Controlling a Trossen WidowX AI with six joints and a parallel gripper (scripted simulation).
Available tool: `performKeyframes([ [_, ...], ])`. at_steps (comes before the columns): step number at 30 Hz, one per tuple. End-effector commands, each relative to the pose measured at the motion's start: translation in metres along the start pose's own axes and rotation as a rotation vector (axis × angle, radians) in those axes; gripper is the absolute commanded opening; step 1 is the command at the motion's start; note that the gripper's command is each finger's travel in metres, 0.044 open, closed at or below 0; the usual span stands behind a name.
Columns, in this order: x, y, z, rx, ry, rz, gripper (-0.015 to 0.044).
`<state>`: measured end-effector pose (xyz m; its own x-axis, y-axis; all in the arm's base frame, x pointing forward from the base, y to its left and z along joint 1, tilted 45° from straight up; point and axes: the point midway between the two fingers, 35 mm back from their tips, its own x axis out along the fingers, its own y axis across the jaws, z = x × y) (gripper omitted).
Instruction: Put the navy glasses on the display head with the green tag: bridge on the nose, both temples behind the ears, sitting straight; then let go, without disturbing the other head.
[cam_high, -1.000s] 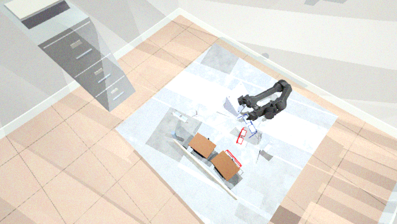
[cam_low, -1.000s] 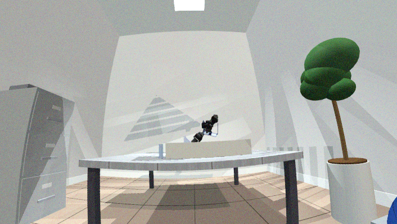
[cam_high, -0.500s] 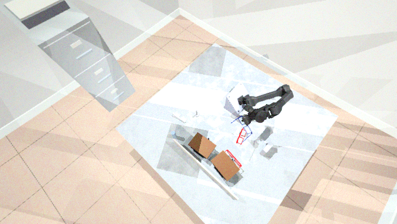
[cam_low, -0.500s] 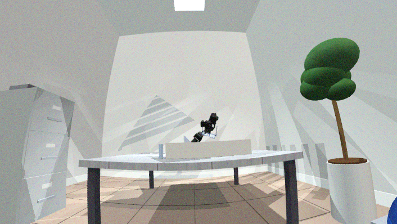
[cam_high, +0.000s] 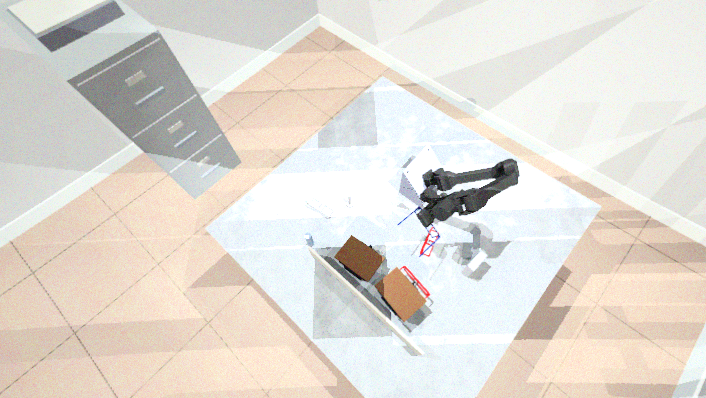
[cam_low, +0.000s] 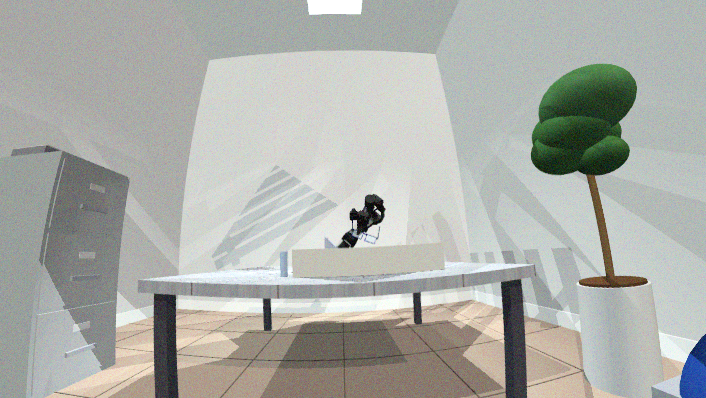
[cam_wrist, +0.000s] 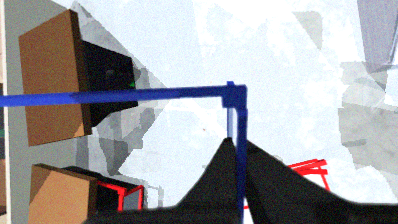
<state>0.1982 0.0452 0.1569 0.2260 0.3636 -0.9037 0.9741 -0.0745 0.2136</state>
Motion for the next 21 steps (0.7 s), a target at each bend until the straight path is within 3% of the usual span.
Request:
performKeyframes([
  [1, 0.008, 0.01, 0.006, -0.028, 0.018, -0.037, 0.0],
  [21, 0.051, 0.033, 0.043, -0.114, 0.124, -0.2, 0.0],
])
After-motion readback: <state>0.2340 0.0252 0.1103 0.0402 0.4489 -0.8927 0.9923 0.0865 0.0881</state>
